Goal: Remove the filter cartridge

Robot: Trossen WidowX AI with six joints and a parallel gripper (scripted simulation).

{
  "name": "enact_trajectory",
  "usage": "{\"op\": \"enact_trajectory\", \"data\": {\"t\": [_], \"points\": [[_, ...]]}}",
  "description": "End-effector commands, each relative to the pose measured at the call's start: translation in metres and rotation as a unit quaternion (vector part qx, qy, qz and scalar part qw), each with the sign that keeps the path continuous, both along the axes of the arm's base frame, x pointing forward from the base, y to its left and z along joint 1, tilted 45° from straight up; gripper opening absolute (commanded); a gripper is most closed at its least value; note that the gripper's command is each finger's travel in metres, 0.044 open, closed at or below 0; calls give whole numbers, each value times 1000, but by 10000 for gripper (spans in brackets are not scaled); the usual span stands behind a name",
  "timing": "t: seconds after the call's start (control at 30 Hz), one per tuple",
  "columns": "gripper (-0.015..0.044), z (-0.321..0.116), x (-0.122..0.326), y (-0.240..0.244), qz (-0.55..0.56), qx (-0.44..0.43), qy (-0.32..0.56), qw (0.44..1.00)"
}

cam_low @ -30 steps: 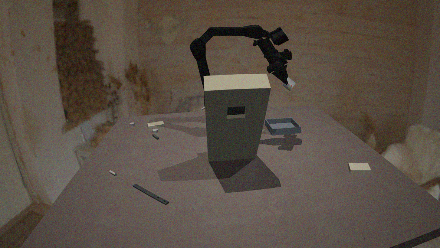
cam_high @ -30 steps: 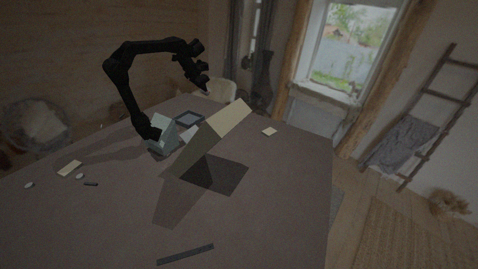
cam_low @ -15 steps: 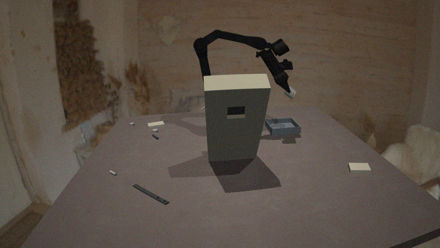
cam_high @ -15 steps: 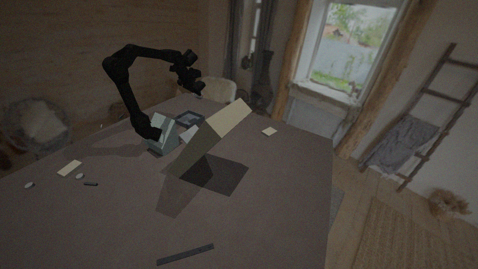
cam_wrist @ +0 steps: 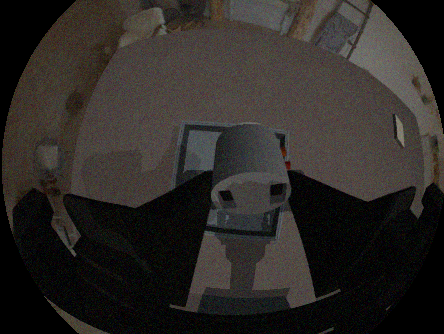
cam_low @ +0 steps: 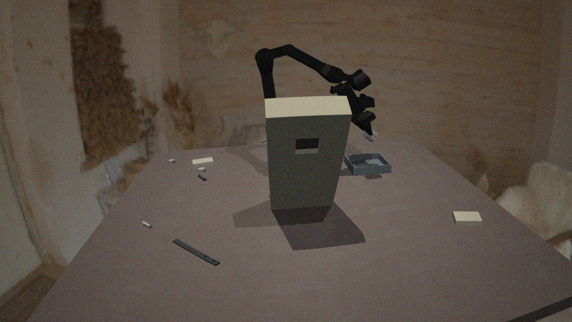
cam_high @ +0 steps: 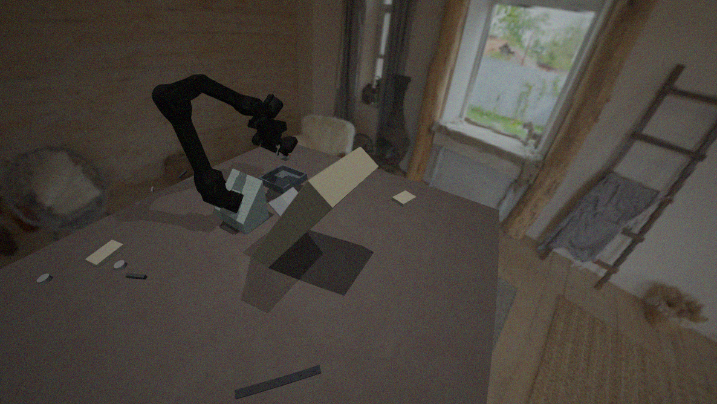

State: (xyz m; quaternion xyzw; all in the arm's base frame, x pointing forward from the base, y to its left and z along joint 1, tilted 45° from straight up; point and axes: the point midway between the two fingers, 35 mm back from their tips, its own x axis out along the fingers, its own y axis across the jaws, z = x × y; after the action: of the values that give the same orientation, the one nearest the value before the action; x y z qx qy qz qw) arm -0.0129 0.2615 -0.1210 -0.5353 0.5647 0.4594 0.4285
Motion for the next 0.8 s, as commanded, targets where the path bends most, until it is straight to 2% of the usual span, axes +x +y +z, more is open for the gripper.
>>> {"op": "enact_trajectory", "data": {"t": [0.0, 0.17, 0.53, 0.73, 0.77], "points": [[0, -10, -14, -13, 25, -2, 23, 999], [0, -14, -15, -16, 25, -2, 23, 999], [0, -62, -19, -62, 25, -2, 23, 999], [0, -65, -19, -65, 25, -2, 23, 999], [26, -61, -18, -63, 27, -5, 22, 999]]}}
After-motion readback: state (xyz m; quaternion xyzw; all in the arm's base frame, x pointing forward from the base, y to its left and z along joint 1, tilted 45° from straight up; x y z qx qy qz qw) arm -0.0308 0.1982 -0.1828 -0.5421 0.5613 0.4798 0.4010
